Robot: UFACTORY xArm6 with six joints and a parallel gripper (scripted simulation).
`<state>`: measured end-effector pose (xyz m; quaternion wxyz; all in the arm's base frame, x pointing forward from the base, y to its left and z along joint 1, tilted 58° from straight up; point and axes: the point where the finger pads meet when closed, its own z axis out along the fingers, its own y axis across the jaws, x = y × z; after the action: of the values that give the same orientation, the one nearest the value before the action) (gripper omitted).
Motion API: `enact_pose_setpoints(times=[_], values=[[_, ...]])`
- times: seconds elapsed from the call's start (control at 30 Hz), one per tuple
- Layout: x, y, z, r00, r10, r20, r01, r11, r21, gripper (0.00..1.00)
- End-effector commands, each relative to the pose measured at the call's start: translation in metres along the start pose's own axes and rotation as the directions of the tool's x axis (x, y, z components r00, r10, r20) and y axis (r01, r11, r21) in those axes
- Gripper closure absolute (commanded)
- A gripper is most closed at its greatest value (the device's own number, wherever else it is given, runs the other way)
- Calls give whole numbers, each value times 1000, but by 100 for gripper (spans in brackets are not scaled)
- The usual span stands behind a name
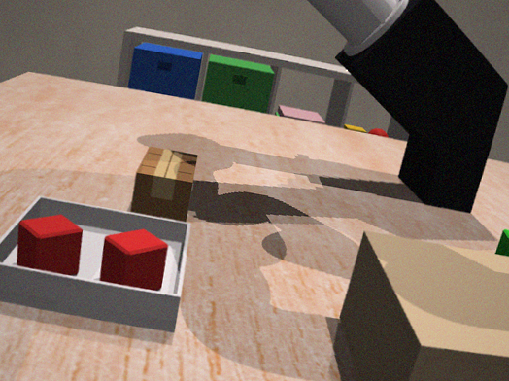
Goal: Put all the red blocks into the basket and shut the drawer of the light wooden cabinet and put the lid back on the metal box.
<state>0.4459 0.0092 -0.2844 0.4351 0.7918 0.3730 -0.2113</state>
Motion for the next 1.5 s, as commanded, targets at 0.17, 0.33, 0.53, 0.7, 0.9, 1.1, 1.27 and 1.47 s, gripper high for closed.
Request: enact_pose_setpoints(times=[0.17,0.33,0.53,0.7,0.9,1.1,1.27,1.47], values=[[1,1,5,1000,2,-4,-2,1000,-1,100],[1,1,8,1000,2,-4,-2,1000,-1,100],[1,1,11,1000,2,-4,-2,1000,-1,100],[1,1,14,1000,2,-4,-2,1000,-1,100],[1,1,17,1000,2,-4,-2,1000,-1,100],[1,1,19,1000,2,-4,-2,1000,-1,100],[1,1,20,1000,2,-4,-2,1000,-1,100],[1,1,22,1000,2,-4,-2,1000,-1,100]])
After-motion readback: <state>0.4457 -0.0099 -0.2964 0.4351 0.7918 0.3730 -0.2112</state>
